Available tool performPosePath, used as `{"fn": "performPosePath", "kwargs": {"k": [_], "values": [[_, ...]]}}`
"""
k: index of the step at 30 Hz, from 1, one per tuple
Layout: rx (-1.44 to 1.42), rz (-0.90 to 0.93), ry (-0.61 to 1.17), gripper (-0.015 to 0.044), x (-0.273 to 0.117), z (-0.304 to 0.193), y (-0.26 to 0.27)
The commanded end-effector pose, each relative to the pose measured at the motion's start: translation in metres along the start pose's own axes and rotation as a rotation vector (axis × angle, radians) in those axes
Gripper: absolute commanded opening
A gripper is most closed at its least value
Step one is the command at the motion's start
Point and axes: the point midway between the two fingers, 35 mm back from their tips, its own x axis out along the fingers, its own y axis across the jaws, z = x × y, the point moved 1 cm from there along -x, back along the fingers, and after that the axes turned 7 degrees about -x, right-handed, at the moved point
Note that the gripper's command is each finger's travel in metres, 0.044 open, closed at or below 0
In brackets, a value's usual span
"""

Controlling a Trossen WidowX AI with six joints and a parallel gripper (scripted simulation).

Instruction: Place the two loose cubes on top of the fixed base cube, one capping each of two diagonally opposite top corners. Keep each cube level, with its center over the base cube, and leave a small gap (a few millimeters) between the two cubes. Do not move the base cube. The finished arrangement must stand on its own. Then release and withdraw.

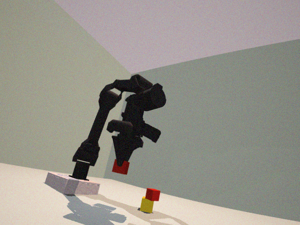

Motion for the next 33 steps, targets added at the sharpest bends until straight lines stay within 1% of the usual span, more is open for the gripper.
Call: {"fn": "performPosePath", "kwargs": {"k": [1, 33], "values": [[0.063, -0.005, 0.002, 0.0105, 0.001, 0.010, 0.011], [0.485, 0.001, -0.007, 0.0105, 0.003, 0.065, 0.098]]}}
